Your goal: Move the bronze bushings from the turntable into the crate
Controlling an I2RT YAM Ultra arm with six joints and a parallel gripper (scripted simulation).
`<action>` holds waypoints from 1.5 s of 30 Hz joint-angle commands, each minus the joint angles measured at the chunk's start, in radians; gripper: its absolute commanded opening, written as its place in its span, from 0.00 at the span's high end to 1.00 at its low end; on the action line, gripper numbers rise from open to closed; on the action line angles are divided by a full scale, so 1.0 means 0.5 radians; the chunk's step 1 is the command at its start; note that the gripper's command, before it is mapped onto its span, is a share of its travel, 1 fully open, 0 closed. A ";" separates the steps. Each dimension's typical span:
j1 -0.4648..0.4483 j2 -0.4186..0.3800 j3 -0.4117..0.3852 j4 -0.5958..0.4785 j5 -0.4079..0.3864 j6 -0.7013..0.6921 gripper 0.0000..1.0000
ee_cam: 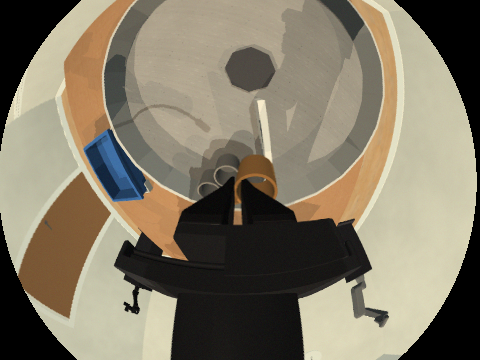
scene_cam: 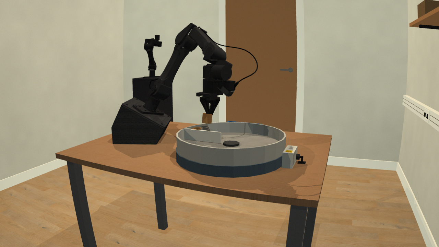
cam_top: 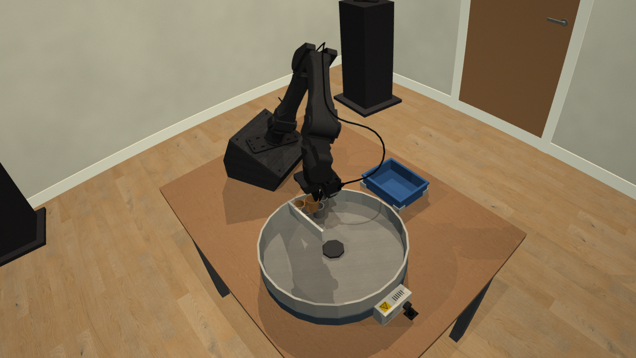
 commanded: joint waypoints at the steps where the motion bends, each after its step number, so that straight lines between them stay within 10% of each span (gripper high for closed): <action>1: -0.038 -0.066 0.078 -0.016 -0.025 -0.017 1.00; 25: 0.178 -0.171 -0.059 0.033 0.060 0.188 1.00; 45: 0.993 -0.404 -0.005 0.055 0.363 0.968 1.00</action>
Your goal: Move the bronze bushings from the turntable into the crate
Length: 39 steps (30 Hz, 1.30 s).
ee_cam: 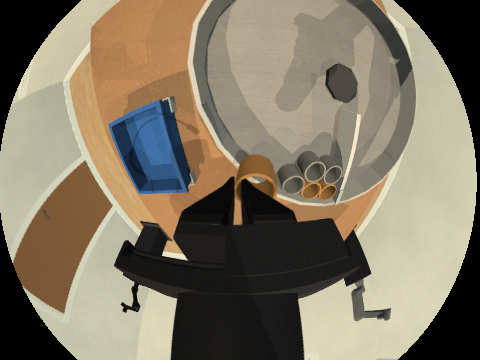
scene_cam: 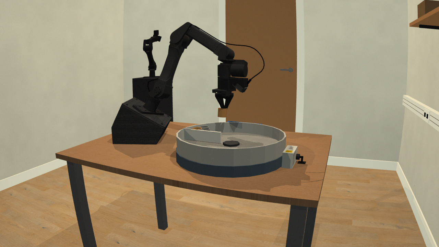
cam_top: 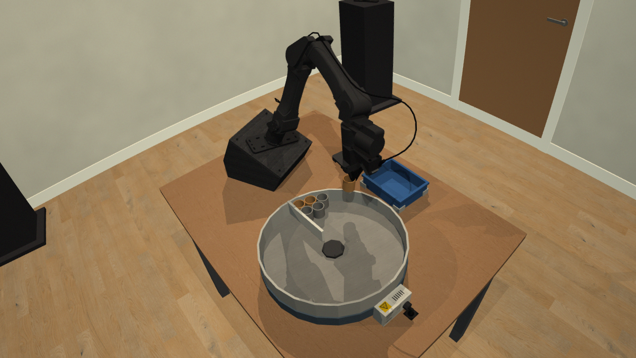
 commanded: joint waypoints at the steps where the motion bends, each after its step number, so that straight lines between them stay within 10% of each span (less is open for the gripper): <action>1: 0.147 -0.079 0.083 0.011 0.121 0.239 1.00; 23: 1.215 0.320 0.619 -0.137 0.640 1.173 1.00; 39: 1.452 0.495 0.948 -0.271 0.767 1.390 1.00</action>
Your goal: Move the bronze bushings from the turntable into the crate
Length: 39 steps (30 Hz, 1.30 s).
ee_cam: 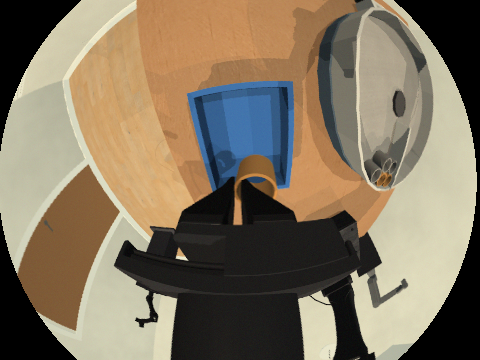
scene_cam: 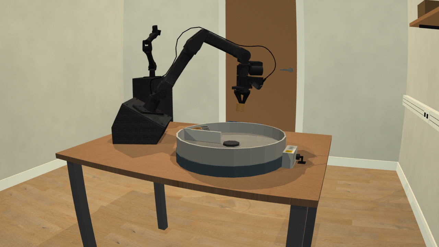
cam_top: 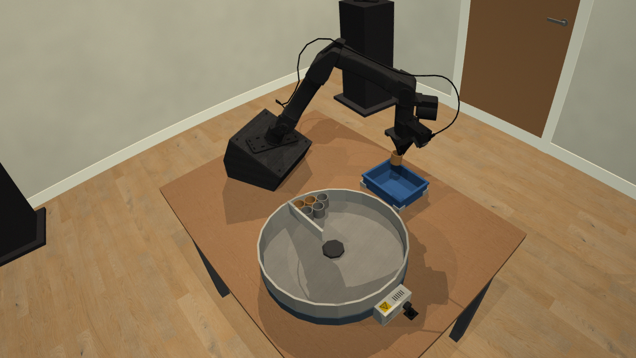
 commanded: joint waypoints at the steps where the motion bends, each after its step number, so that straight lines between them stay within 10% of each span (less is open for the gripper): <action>1: 0.033 -0.044 0.109 -0.063 0.060 0.060 1.00; 39: 0.029 -0.036 0.127 -0.072 0.066 0.065 1.00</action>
